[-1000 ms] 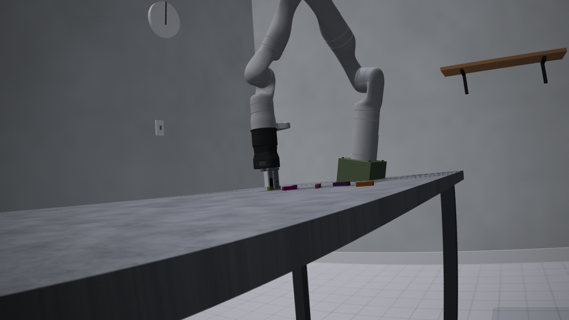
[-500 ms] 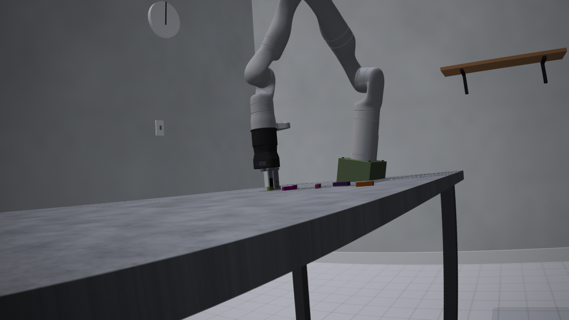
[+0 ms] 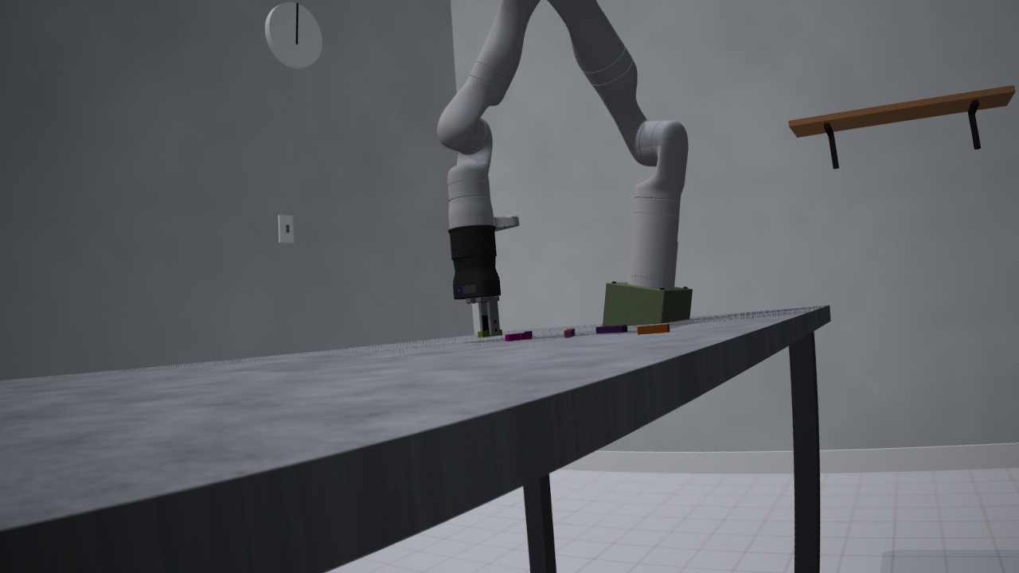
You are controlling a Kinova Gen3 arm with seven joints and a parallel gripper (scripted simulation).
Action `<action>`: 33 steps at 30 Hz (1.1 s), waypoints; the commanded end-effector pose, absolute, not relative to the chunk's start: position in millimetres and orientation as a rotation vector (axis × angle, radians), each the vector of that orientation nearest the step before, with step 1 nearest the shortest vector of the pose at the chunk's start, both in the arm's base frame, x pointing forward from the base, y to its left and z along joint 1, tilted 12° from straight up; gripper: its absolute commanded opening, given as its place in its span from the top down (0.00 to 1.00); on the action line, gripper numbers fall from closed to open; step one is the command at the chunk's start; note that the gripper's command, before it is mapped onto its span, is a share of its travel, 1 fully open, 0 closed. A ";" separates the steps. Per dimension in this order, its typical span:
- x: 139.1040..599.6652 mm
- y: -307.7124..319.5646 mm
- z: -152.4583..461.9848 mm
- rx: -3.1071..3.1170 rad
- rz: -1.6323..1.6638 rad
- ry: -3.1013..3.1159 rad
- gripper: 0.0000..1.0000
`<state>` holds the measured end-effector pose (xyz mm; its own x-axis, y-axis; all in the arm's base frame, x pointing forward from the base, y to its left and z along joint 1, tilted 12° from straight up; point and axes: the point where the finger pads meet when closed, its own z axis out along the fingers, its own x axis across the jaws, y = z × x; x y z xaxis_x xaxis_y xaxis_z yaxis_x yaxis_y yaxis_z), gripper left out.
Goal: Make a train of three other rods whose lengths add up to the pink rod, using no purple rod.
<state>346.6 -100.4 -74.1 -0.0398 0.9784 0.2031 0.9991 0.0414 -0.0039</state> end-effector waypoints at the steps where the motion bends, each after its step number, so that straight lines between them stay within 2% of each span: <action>1: 347.8 -100.9 -58.9 -2.070 -0.212 -2.147 0.76; 10: 349.7 -114.3 2.1 -2.071 -0.212 -2.150 0.76; 16: 349.7 -117.6 17.4 -2.072 -0.212 -2.150 0.76; 33: 353.6 -112.4 19.7 -2.074 -0.212 -2.139 0.76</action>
